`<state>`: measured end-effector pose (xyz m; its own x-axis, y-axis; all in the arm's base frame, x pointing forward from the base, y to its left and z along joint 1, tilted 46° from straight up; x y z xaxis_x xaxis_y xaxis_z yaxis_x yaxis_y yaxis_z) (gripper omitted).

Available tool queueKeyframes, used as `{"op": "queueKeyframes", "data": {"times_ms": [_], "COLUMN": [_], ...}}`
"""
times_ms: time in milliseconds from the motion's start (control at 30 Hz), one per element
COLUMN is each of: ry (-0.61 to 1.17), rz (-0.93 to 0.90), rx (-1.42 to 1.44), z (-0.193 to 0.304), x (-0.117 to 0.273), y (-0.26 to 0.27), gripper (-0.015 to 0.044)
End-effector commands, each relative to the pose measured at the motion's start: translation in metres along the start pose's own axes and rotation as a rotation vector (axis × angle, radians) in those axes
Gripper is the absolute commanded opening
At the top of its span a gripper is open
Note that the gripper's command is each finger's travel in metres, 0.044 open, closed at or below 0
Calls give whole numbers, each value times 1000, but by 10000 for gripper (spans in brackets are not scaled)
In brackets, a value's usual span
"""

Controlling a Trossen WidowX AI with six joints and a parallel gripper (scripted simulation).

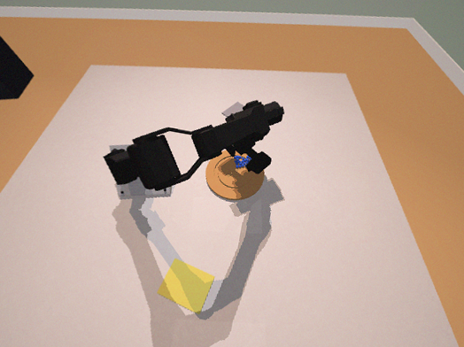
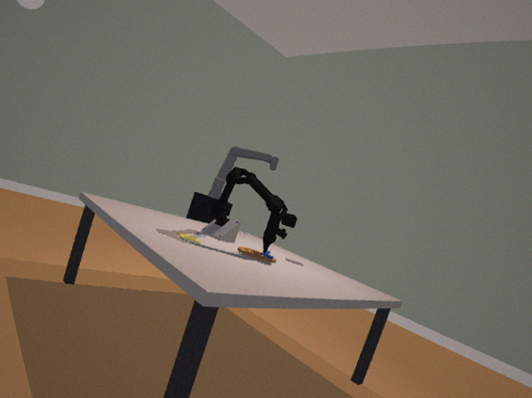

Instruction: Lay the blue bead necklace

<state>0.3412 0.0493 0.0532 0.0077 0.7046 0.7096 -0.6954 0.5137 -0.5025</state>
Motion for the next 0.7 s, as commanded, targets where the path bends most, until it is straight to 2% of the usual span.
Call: {"op": "queueKeyframes", "data": {"times_ms": [0,433,667], "ry": [12,15,9], "rz": [-1,-1,-2], "rx": [9,12,6], "z": [1,2,1], "x": [-10,-19,-17], "y": [2,2,1], "gripper": [380,380,196]}}
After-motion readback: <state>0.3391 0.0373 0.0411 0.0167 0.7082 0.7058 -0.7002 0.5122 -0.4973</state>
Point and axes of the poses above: the point midway between the two fingers, 35 mm back from their tips, its own x axis back along the fingers, its own y axis across the jaws, z = x × y, the point moved 10 cm from there along x, back along the fingers, and after that the axes turned 8 degrees about x, right-handed, at the moved point
